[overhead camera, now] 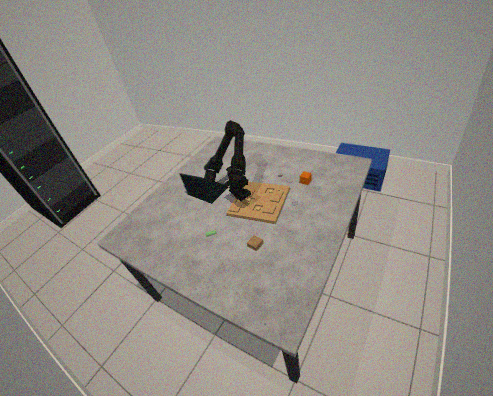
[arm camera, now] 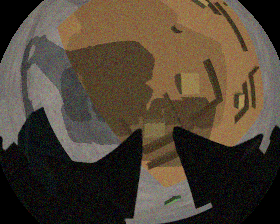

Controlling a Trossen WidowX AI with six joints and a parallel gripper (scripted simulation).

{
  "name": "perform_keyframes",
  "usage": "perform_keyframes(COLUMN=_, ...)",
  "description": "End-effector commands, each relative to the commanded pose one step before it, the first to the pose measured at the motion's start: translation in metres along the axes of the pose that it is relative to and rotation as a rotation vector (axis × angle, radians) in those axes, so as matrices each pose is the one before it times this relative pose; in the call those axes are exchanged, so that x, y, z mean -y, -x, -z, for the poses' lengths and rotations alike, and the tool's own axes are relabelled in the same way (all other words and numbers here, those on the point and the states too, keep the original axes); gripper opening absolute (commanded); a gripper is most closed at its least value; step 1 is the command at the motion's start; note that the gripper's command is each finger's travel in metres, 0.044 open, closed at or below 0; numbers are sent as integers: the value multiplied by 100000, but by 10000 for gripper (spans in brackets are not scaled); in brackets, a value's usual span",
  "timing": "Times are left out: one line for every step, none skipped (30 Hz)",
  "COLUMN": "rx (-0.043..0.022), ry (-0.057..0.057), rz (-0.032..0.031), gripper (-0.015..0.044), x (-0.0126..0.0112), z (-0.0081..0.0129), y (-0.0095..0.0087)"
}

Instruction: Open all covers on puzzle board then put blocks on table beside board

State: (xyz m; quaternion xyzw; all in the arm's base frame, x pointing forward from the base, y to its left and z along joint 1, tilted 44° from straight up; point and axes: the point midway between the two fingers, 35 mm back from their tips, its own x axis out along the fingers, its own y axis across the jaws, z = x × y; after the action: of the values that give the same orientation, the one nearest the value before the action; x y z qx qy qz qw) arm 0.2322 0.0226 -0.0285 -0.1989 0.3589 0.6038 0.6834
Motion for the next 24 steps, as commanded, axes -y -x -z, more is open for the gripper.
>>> perform_keyframes(rx=498, ry=-580, rz=-426, gripper=144, x=-166, z=-31, y=-304)
perform_keyframes(rx=0, ry=0, rz=0, gripper=144, x=0, z=0, y=0)
perform_keyframes(rx=0, ry=0, rz=0, gripper=144, x=0, z=0, y=0)
perform_keyframes(rx=0, ry=0, rz=0, gripper=144, x=0, z=0, y=-17)
perform_keyframes(rx=1, ry=0, rz=0, gripper=144, x=0, z=0, y=-32)
perform_keyframes(rx=1, ry=0, rz=0, gripper=144, x=1, z=0, y=-47)
perform_keyframes(rx=1, ry=0, rz=0, gripper=144, x=1, z=0, y=-64)
perform_keyframes(rx=2, ry=0, rz=0, gripper=144, x=1, z=0, y=-74)
perform_keyframes(rx=3, ry=0, rz=0, gripper=144, x=0, z=0, y=-84)
perform_keyframes(rx=3, ry=0, rz=-1, gripper=144, x=0, z=-1, y=-91)
perform_keyframes(rx=4, ry=0, rz=-1, gripper=144, x=0, z=-1, y=-94)
perform_keyframes(rx=5, ry=0, rz=-1, gripper=144, x=-1, z=-1, y=-94)
perform_keyframes(rx=5, ry=0, rz=-2, gripper=144, x=-1, z=-1, y=-95)
perform_keyframes(rx=6, ry=0, rz=-2, gripper=144, x=-2, z=-1, y=-95)
perform_keyframes(rx=6, ry=0, rz=-2, gripper=144, x=-2, z=-1, y=-95)
perform_keyframes(rx=7, ry=0, rz=-3, gripper=144, x=-3, z=-1, y=-94)
perform_keyframes(rx=6, ry=0, rz=-2, gripper=144, x=-2, z=-1, y=-74)
perform_keyframes(rx=4, ry=0, rz=-1, gripper=144, x=-2, z=-1, y=-45)
perform_keyframes(rx=1, ry=0, rz=-1, gripper=144, x=-1, z=0, y=-15)
perform_keyframes(rx=0, ry=0, rz=0, gripper=144, x=0, z=0, y=0)
perform_keyframes(rx=-463, ry=522, rz=343, gripper=137, x=150, z=23, y=224)
perform_keyframes(rx=0, ry=0, rz=0, gripper=130, x=0, z=0, y=0)
perform_keyframes(rx=0, ry=0, rz=0, gripper=124, x=0, z=0, y=0)
perform_keyframes(rx=0, ry=0, rz=0, gripper=117, x=0, z=0, y=0)
